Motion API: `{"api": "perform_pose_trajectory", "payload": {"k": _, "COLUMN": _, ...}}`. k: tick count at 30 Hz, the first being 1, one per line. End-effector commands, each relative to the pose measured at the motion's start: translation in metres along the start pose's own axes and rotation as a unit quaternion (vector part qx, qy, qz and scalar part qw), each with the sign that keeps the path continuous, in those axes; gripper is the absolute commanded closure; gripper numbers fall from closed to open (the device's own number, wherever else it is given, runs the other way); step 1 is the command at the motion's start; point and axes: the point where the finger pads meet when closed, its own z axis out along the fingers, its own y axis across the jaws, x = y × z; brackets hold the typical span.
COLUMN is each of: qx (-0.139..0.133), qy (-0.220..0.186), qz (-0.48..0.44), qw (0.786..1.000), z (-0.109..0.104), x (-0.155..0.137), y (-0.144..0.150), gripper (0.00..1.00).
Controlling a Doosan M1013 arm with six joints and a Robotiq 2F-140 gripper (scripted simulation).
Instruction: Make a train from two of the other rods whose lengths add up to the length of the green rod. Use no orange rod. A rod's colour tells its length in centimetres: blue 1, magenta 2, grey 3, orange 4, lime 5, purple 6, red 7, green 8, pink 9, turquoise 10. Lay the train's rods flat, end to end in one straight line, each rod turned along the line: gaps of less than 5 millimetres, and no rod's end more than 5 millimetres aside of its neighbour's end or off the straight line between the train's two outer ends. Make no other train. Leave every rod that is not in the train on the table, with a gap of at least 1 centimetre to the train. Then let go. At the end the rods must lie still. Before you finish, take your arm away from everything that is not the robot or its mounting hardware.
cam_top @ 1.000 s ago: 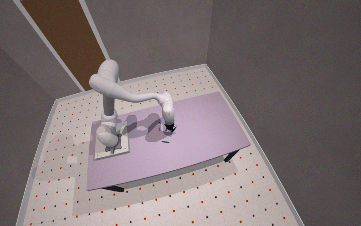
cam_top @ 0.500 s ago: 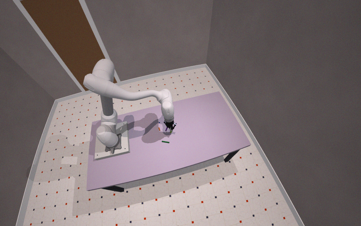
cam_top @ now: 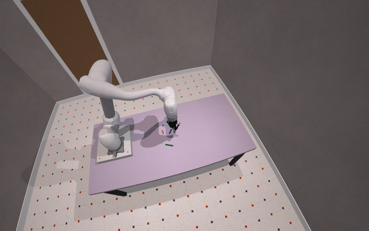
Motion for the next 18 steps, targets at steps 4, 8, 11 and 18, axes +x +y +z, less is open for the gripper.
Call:
{"api": "perform_pose_trajectory", "payload": {"k": 4, "qx": 0.0, "qy": 0.0, "qz": -0.003, "qw": 1.0, "z": 0.0, "x": -0.002, "y": 0.001, "gripper": 0.97}}
{"api": "perform_pose_trajectory", "payload": {"k": 8, "qx": 0.0, "qy": 0.0, "qz": -0.1, "qw": 0.995, "z": -0.001, "x": -0.047, "y": 0.017, "gripper": 0.97}}
{"api": "perform_pose_trajectory", "payload": {"k": 11, "qx": 0.0, "qy": 0.0, "qz": -0.15, "qw": 0.989, "z": -0.001, "x": -0.071, "y": 0.027, "gripper": 0.97}}
{"api": "perform_pose_trajectory", "payload": {"k": 18, "qx": 0.0, "qy": 0.0, "qz": -0.255, "qw": 0.967, "z": -0.001, "x": -0.12, "y": 0.053, "gripper": 0.97}}
